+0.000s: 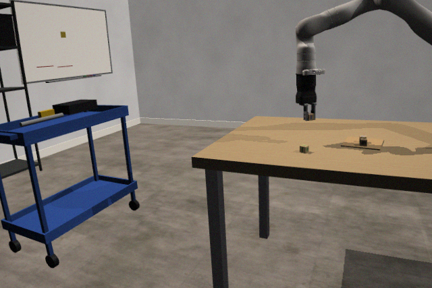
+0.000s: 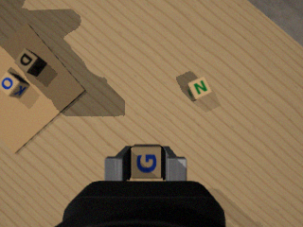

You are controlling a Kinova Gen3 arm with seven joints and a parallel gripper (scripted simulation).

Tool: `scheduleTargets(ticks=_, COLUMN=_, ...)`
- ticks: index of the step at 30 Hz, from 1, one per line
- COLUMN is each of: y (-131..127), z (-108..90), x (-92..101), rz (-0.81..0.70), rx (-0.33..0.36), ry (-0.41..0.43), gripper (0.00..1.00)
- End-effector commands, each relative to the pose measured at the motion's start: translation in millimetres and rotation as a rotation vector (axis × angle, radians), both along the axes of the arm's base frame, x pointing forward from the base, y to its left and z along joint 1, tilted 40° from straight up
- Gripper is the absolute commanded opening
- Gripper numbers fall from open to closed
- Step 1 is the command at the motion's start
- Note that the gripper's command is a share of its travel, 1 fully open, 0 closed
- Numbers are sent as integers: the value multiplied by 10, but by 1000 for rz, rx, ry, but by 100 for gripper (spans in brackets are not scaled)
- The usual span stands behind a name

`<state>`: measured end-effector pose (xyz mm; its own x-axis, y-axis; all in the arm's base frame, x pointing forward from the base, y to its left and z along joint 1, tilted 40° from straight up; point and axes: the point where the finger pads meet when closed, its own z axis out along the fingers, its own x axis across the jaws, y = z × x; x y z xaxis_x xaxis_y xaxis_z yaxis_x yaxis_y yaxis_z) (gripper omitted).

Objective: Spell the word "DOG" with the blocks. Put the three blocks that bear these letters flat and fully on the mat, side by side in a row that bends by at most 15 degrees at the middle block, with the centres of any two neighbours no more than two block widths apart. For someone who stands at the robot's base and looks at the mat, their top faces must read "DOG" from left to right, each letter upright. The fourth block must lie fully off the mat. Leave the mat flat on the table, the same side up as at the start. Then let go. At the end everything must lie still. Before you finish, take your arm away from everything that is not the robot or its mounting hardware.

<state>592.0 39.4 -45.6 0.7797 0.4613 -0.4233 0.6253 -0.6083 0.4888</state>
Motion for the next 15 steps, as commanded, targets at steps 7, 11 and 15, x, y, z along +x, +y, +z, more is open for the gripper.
scheduleTargets(ticks=7, y=15, z=13, x=6, rz=3, rx=1, ry=-1, gripper=49)
scheduleTargets(ticks=11, y=8, z=18, x=-2, rz=9, rx=1, ry=5, gripper=49)
scheduleTargets(ticks=15, y=-9, z=30, x=-23, rz=24, rx=1, ry=19, gripper=49)
